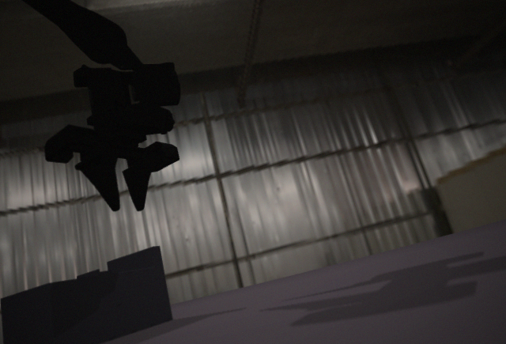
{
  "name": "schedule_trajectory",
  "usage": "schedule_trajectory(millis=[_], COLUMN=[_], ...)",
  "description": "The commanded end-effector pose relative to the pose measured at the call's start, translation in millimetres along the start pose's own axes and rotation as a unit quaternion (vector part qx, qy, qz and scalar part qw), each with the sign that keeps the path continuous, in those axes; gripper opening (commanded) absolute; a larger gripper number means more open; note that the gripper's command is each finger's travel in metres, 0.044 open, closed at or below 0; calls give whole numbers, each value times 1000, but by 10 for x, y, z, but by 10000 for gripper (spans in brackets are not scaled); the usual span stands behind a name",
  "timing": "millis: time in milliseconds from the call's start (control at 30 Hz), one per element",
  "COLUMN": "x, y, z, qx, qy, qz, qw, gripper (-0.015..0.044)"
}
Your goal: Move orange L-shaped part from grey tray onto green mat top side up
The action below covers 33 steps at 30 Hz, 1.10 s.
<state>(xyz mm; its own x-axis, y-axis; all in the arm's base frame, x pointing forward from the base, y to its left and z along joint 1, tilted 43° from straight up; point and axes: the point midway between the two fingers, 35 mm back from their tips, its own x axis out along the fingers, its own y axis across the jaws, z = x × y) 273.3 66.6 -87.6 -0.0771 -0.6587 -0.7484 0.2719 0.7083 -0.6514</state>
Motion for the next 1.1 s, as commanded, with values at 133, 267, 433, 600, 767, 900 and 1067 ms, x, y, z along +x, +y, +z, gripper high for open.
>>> schedule_trajectory(millis=[133, 267, 433, 600, 767, 900, 1067], x=[108, 606, 757, 765, 829, 897, 980], y=[-18, -26, -41, -41, -41, -42, -44], z=[-23, -28, -44, -44, -43, -43, -44], qx=[-17, -17, -17, -17, -17, -17, -17], qy=[10, 10, 10, 10, 10, 10, 10], qz=[-5, -6, -7, -7, -7, -7, -7], qw=[1000, 1000, 1000, 1000, 1000, 1000, 1000], gripper=[180, 180, 180, 180, 180, 180, 180])
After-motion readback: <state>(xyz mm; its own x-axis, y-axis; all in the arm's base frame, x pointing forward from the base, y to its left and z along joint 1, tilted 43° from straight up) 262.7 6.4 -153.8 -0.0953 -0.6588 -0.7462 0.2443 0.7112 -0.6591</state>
